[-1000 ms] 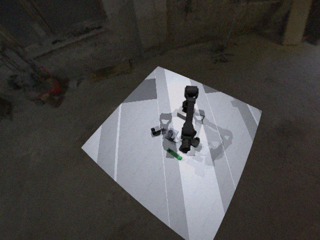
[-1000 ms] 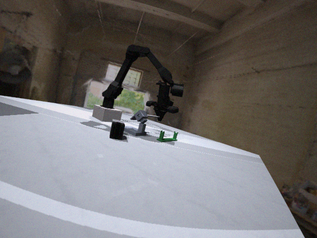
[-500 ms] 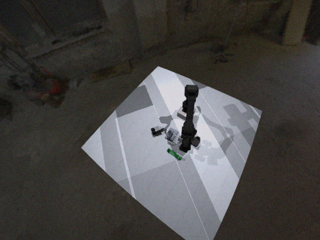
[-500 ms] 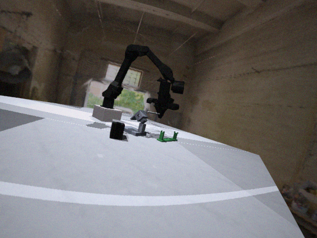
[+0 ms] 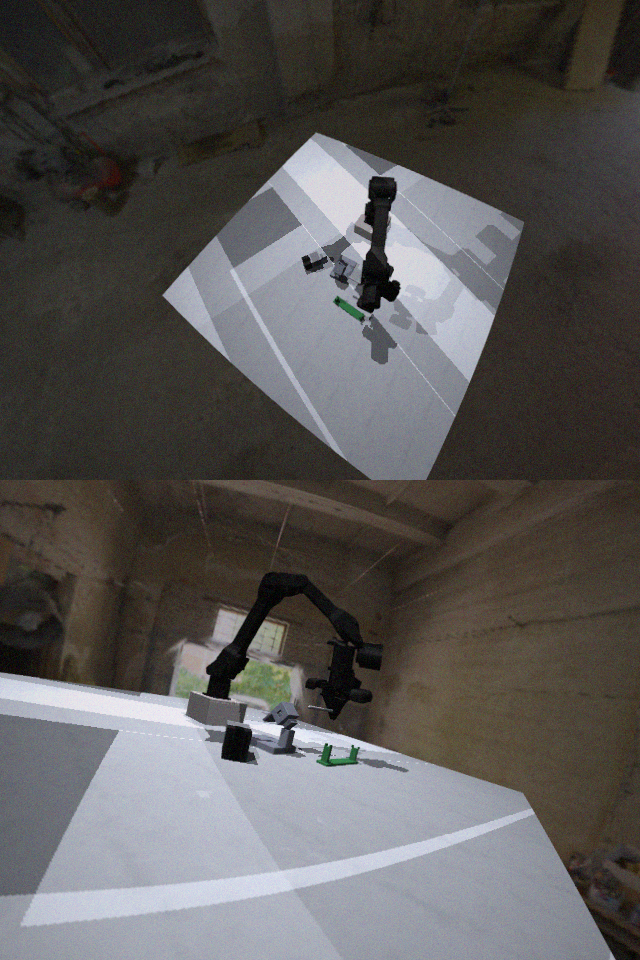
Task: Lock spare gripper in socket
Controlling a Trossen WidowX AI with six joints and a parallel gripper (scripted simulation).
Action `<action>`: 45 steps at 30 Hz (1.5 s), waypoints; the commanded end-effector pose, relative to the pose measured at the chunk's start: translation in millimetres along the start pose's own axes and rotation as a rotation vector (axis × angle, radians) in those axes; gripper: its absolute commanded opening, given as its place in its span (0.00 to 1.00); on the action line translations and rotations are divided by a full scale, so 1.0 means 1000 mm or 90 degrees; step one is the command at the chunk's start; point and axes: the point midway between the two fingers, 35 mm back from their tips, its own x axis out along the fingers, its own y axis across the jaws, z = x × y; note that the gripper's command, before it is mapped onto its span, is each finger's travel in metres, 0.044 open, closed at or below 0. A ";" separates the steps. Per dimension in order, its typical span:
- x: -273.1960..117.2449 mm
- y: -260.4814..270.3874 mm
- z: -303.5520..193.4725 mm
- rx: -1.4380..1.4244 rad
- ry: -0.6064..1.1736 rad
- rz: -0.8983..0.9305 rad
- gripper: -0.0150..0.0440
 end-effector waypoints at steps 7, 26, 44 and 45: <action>-0.003 -0.029 0.010 0.017 0.000 -0.004 0.25; -0.003 -0.085 0.026 0.050 -0.002 -0.015 0.25; 0.014 -0.098 0.025 0.058 -0.007 -0.020 0.25; 0.016 -0.098 0.025 0.058 -0.007 -0.020 0.25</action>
